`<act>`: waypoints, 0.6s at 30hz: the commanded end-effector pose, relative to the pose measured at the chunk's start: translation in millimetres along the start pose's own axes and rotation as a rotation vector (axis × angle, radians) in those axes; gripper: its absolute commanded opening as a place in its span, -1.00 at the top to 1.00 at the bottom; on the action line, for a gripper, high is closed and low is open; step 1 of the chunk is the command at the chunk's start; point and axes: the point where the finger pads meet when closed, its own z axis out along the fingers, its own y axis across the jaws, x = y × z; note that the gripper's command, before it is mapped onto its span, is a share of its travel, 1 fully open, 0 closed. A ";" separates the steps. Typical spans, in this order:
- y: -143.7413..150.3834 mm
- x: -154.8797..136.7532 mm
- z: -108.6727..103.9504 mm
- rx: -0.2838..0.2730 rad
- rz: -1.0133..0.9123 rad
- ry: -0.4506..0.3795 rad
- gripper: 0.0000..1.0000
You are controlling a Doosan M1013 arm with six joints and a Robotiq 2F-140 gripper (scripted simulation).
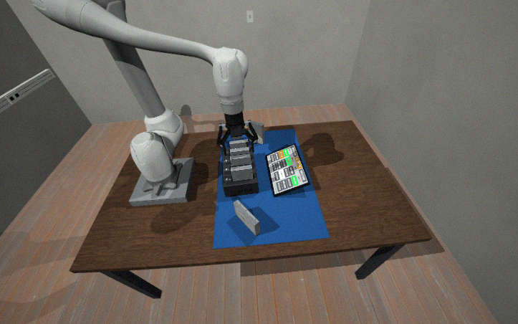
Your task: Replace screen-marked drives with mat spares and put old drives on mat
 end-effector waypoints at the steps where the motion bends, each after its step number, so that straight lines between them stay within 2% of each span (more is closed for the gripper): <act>1: -0.5 -0.2 1.3 0.001 0.000 0.000 -0.78; 18: -0.6 -0.3 4.4 0.001 0.000 0.000 -0.78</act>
